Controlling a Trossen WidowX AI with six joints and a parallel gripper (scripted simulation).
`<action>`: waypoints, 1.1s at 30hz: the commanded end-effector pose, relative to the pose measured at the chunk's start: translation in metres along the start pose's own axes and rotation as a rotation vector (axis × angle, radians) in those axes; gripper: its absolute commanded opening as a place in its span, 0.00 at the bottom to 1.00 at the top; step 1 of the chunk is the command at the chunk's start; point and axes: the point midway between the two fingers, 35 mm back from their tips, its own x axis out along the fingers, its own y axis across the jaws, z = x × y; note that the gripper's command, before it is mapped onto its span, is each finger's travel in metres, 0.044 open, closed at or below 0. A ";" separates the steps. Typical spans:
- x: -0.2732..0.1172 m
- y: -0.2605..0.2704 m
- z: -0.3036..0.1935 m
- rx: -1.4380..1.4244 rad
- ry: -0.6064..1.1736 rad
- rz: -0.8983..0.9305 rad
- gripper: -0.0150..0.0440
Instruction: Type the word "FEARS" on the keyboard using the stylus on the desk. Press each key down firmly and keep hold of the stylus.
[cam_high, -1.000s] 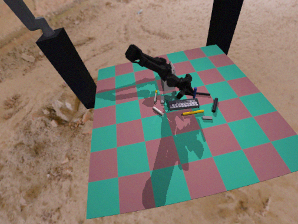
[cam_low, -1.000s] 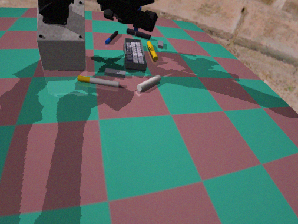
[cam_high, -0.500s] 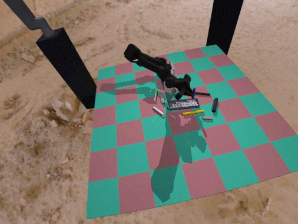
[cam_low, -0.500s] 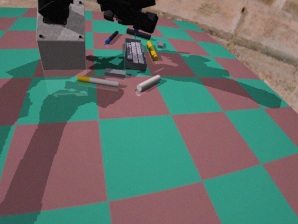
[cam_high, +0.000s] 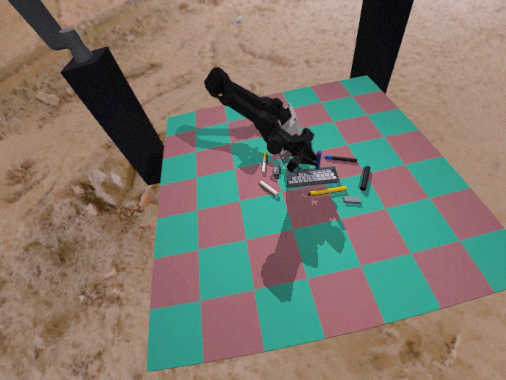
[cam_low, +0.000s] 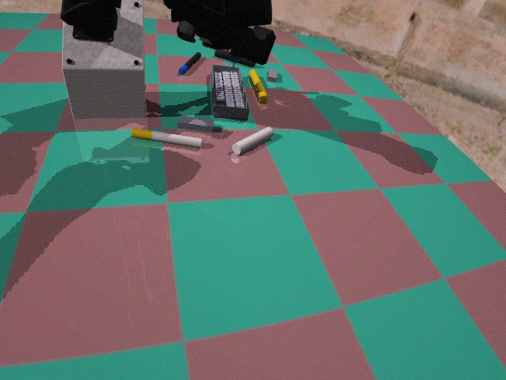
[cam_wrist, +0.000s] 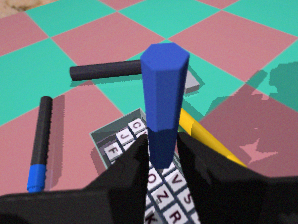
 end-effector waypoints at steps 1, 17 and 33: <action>-0.008 -0.006 -0.003 -0.002 -0.005 -0.003 0.25; -0.046 -0.019 -0.020 0.000 -0.007 -0.011 0.25; -0.034 -0.019 -0.039 0.000 -0.005 -0.010 0.39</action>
